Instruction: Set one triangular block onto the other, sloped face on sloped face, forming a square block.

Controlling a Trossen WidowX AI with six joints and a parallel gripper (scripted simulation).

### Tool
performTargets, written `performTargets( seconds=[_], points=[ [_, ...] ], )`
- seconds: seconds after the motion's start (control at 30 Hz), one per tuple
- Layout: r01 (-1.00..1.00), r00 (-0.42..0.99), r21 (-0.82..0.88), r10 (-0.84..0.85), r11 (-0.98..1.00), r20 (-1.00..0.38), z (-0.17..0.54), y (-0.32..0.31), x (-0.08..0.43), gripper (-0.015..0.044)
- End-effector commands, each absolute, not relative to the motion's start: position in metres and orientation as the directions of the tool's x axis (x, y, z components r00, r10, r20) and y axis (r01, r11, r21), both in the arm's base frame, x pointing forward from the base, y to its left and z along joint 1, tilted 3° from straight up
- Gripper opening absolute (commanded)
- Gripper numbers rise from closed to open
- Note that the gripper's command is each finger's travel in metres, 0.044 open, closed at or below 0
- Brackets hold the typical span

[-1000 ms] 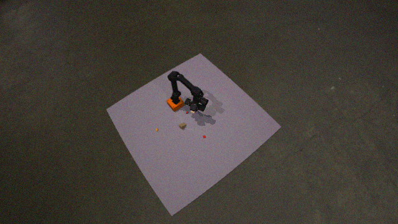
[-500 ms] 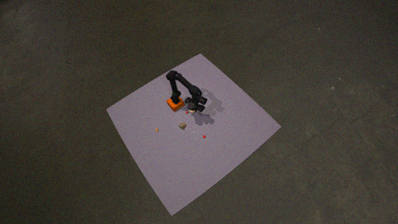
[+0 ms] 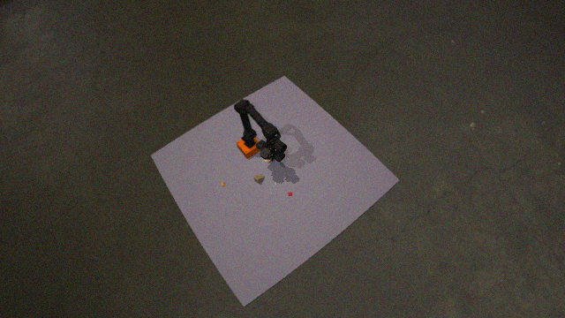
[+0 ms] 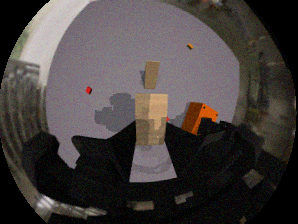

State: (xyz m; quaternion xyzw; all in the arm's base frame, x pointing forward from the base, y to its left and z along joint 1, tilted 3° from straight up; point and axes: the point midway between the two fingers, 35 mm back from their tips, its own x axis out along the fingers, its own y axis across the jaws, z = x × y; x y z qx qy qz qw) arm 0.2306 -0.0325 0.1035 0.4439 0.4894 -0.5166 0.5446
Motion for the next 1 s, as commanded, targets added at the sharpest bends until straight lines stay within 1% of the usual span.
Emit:
performTargets(
  seconds=[0.0, 0.2, 0.4, 0.97],
  points=[
    [0.997, 0.004, -0.007, -0.136, 0.076, -0.991, 0.119, -0.052, 0.229, 0.0],
    [0.997, 0.003, -0.008, -0.14, 0.075, -0.99, 0.131, -0.071, 0.222, 0.0],
    [0.997, 0.003, -0.008, -0.14, 0.075, -0.99, 0.131, -0.072, 0.222, 0.0],
    [0.997, 0.003, -0.008, -0.143, 0.075, -0.99, 0.059, -0.102, 0.222, 0.0]
  ],
)
